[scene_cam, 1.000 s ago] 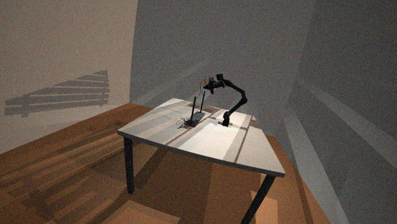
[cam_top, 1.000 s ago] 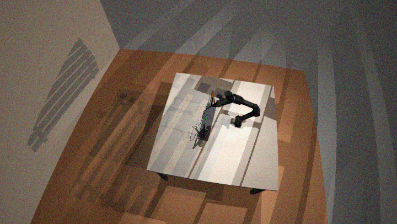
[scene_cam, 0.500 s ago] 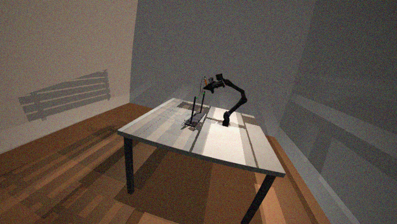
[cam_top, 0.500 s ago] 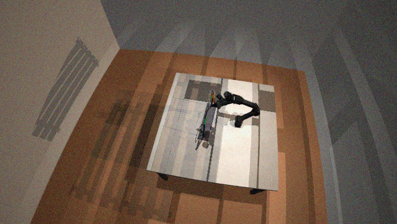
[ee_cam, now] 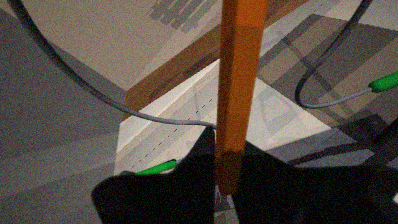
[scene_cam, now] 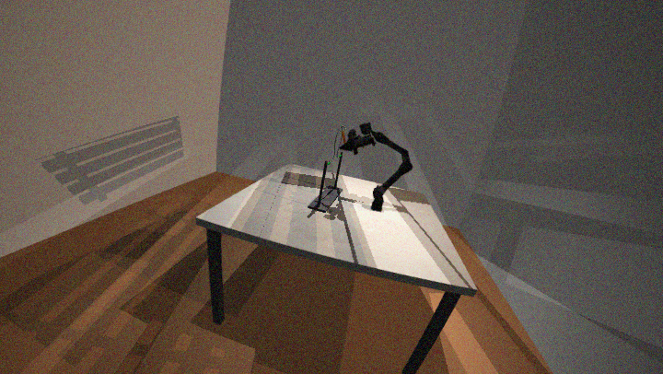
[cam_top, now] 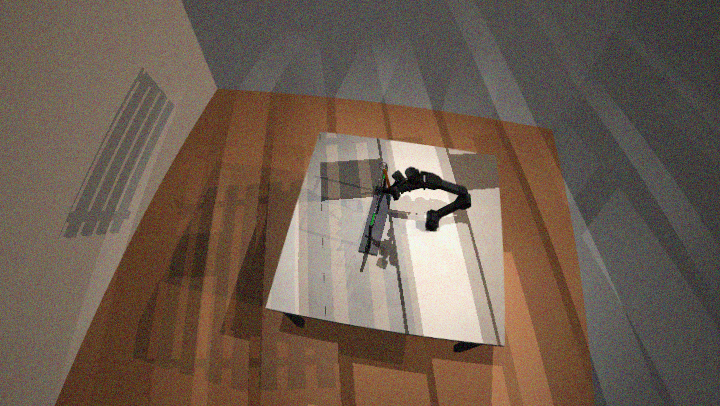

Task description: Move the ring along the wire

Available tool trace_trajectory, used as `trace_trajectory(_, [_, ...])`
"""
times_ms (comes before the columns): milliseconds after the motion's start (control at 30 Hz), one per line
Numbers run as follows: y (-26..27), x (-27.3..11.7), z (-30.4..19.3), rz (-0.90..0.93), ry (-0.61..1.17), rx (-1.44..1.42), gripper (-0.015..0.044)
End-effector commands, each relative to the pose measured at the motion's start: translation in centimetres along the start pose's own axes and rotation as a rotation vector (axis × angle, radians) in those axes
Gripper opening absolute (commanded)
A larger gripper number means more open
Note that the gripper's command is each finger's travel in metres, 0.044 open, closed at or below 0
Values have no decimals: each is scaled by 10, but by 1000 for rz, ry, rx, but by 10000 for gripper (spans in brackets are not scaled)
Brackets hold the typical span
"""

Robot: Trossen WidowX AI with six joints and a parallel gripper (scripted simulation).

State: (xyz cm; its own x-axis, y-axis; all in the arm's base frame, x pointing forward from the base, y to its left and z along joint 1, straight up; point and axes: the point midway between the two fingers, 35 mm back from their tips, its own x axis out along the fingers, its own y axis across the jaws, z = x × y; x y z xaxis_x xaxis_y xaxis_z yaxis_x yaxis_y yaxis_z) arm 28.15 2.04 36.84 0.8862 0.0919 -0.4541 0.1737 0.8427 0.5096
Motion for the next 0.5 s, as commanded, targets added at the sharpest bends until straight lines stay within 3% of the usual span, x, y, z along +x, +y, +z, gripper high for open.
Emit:
trace_trajectory(0, [-2,1,0,-26,-4,-46,-150])
trace_trajectory(467, [-9,1,1,-111,-26,-198,-150])
